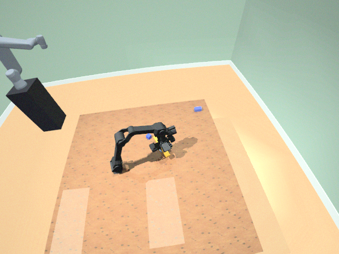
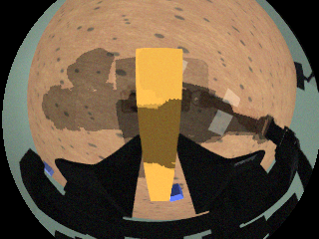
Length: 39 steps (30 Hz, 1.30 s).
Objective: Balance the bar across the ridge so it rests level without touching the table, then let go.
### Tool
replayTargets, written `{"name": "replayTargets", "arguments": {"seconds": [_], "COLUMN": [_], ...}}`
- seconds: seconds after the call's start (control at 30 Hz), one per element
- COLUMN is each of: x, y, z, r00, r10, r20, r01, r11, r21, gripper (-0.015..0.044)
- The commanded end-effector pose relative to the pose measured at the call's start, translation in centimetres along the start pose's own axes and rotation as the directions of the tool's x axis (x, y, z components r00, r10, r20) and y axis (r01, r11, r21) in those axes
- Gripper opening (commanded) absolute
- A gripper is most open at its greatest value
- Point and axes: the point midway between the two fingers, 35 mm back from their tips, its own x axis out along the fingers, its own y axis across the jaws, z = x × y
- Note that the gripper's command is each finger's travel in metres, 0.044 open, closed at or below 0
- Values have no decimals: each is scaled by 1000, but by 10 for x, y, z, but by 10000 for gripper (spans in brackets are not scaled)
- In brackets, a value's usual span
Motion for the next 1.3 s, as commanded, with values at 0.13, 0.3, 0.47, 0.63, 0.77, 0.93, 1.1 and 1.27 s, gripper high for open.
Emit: {"name": "replayTargets", "arguments": {"seconds": [0.13,0.3,0.47,0.63,0.77,0.93,1.1,1.27], "x": [1,1,2,2,3,3,3,4], "y": [0,0,0,0,0,0,0,0], "z": [-1,-1,-1,-1,-1,-1,-1,-1], "r00": [1000,1000,1000,1000,1000,1000,1000,1000], "r10": [2,2,2,2,2,2,2,2], "r20": [-5,-5,-5,-5,-5,-5,-5,-5], "r01": [-2,-2,-2,-2,-2,-2,-2,-2], "r11": [1000,1000,1000,1000,1000,1000,1000,1000], "r21": [2,2,2,2,2,2,2,2], "gripper": [0,0,0,0,0,0,0,0]}}
